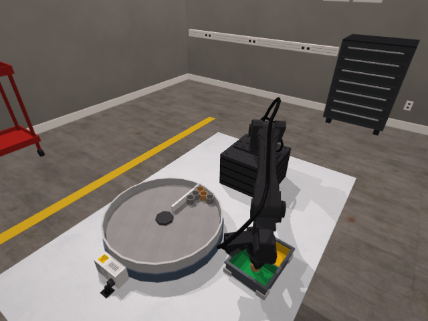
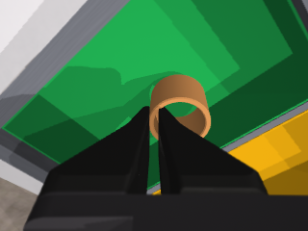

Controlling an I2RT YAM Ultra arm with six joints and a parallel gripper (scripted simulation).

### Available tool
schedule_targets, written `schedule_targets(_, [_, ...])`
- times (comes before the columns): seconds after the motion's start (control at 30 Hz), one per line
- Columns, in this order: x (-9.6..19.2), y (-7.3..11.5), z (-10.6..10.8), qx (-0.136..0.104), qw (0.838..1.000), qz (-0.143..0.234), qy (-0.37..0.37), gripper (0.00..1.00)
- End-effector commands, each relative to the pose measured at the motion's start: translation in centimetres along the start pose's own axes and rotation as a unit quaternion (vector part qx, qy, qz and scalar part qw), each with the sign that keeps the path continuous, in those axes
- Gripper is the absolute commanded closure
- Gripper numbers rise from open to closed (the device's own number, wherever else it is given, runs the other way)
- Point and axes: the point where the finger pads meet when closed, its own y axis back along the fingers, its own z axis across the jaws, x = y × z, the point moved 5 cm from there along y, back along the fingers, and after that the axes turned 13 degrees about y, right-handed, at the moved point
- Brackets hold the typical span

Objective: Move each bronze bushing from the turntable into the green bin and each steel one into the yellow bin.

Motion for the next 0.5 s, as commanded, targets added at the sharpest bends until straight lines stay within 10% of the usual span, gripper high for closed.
schedule_targets(0.0, [-1.08,0.73,0.42,-0.010,1.000,-0.013,-0.003,1.00])
schedule_targets(0.47, [-0.97,0.24,0.49,-0.008,1.000,-0.012,-0.001,1.00])
